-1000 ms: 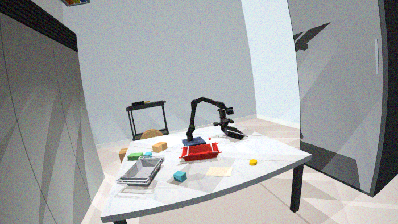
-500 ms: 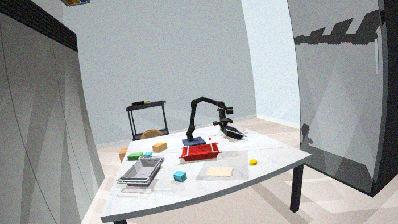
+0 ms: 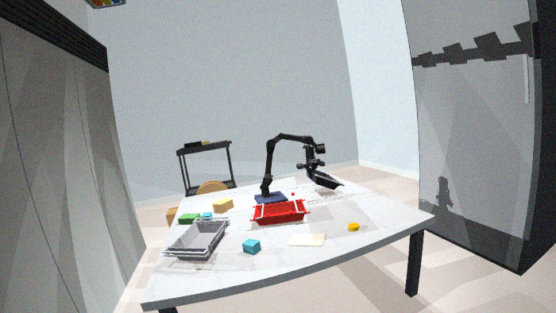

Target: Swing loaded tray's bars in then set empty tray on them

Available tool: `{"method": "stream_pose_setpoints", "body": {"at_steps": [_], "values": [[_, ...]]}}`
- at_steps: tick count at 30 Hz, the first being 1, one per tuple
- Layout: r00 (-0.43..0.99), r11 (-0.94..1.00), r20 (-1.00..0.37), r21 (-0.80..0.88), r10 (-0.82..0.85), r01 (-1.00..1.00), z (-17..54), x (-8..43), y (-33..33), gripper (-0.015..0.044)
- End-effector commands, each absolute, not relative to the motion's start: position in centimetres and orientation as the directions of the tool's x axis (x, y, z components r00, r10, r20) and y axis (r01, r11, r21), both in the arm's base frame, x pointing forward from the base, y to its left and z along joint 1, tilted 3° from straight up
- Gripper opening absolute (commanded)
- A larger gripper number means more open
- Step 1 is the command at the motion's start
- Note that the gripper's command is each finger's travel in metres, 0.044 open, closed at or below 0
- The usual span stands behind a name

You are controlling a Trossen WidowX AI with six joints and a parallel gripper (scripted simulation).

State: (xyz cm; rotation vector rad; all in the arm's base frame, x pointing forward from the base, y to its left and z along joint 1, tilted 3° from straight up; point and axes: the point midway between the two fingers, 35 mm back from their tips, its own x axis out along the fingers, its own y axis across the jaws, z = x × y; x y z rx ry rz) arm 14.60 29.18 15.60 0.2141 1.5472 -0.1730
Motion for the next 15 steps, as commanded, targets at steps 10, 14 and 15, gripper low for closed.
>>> {"method": "stream_pose_setpoints", "body": {"at_steps": [10,14,15], "values": [[0.036,0.967,-0.998,0.068,0.061,0.246,21.9,14.3,28.6,0.0],[0.036,0.967,-0.998,0.068,0.061,0.246,21.9,14.3,28.6,0.0],[0.036,0.967,-0.998,0.068,0.061,0.246,21.9,14.3,28.6,0.0]]}}
